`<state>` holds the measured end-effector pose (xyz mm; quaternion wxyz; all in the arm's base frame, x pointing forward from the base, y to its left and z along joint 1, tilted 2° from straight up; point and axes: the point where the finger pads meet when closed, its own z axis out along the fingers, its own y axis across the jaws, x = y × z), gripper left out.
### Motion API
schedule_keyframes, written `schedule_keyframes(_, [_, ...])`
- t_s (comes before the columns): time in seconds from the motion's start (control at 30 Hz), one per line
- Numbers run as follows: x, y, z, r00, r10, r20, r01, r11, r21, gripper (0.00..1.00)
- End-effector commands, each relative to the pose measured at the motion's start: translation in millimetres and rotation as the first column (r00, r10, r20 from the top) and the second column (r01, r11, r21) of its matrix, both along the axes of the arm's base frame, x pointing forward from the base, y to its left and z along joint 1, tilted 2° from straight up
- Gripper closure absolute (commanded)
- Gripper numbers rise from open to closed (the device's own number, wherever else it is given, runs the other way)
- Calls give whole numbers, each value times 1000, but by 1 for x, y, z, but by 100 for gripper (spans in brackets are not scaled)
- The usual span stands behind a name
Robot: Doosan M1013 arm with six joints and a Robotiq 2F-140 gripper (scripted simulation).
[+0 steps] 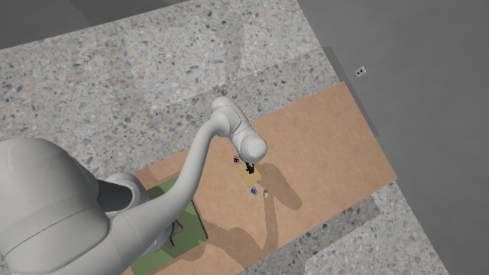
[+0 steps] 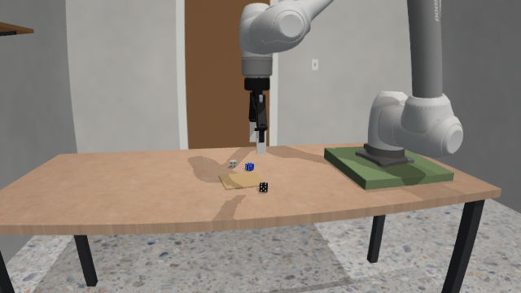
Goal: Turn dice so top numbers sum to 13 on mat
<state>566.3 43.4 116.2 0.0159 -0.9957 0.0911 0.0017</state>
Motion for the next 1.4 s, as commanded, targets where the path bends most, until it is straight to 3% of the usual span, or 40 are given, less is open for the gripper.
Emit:
schedule_keyframes(0.0, [0, 0, 5, 1000, 0, 0, 0, 1000, 0, 0])
schedule_keyframes(0.33, [1, -4, 5, 1000, -2, 0, 2, 1000, 0, 0])
schedule_keyframes(0.4, [6, -27, 4, 1000, -12, -1, 12, 1000, 0, 0])
schedule_keyframes(0.47, [14, -74, 1, 999, -32, -1, 32, 999, -1, 0])
schedule_keyframes(0.53, [14, -74, 1, 999, -32, -1, 32, 999, -1, 0])
schedule_keyframes(0.57, [17, -103, 0, 999, -45, -2, 45, 999, -1, 0])
schedule_keyframes(0.67, [17, -103, 0, 999, -45, -2, 45, 999, -1, 0])
schedule_keyframes(0.7, [18, -136, -2, 998, -58, -2, 58, 998, -1, 0])
schedule_keyframes(0.73, [18, -136, -2, 998, -58, -2, 58, 998, -1, 0])
schedule_keyframes(0.77, [17, -168, -4, 997, -72, -3, 72, 997, -1, 0])
schedule_keyframes(0.83, [17, -168, -4, 997, -72, -3, 72, 997, -1, 0])
schedule_keyframes(0.87, [15, -199, -6, 996, -84, -3, 84, 996, -1, 0])
schedule_keyframes(0.93, [15, -199, -6, 996, -84, -3, 84, 996, -1, 0])
schedule_keyframes(0.97, [12, -226, -8, 995, -95, -3, 95, 995, -1, 0])
schedule_keyframes(1.0, [12, -226, -8, 995, -95, -3, 95, 995, -1, 0])
schedule_keyframes(1.03, [9, -247, -9, 995, -104, -4, 104, 995, 0, 0])
schedule_keyframes(1.17, [4, -272, -11, 993, -114, -4, 114, 993, 0, 0])
schedule_keyframes(1.37, [3, -277, -11, 993, -116, -4, 116, 993, 0, 0])
